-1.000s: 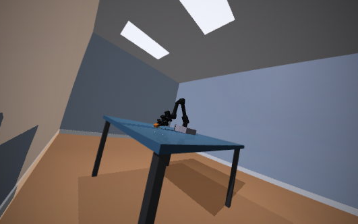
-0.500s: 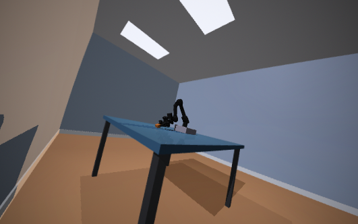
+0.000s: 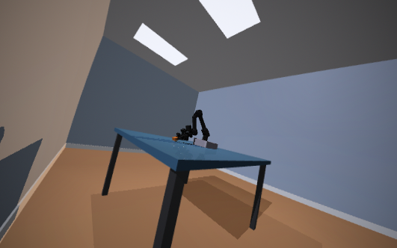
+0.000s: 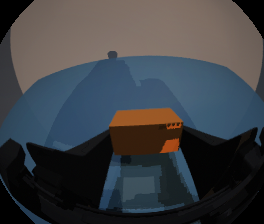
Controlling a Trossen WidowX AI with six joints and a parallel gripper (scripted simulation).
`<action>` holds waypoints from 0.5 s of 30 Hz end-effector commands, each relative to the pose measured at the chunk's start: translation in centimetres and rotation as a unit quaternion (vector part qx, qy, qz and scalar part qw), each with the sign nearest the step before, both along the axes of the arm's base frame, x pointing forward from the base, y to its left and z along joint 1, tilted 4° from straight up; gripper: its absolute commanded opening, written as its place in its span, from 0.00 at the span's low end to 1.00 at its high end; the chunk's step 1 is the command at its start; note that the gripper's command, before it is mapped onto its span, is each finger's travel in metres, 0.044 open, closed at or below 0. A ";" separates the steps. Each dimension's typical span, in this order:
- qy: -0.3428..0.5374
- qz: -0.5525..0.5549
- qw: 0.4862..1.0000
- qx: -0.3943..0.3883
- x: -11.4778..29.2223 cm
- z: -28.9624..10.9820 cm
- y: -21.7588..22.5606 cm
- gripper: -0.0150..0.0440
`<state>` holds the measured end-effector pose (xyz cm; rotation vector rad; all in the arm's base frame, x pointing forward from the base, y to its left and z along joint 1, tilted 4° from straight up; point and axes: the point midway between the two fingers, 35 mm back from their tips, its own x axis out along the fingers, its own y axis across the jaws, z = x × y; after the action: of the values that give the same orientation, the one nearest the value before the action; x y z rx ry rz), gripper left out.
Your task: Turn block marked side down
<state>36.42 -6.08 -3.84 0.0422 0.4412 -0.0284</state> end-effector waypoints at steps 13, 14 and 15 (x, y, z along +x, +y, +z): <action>-0.002 0.001 1.000 0.002 0.0 0.1 0.0 0.83; -0.002 0.001 1.000 0.002 0.0 0.1 0.0 0.88; -0.002 0.001 1.000 0.002 0.0 0.1 0.0 0.92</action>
<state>36.44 -6.08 -3.79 0.0418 0.4386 -0.0282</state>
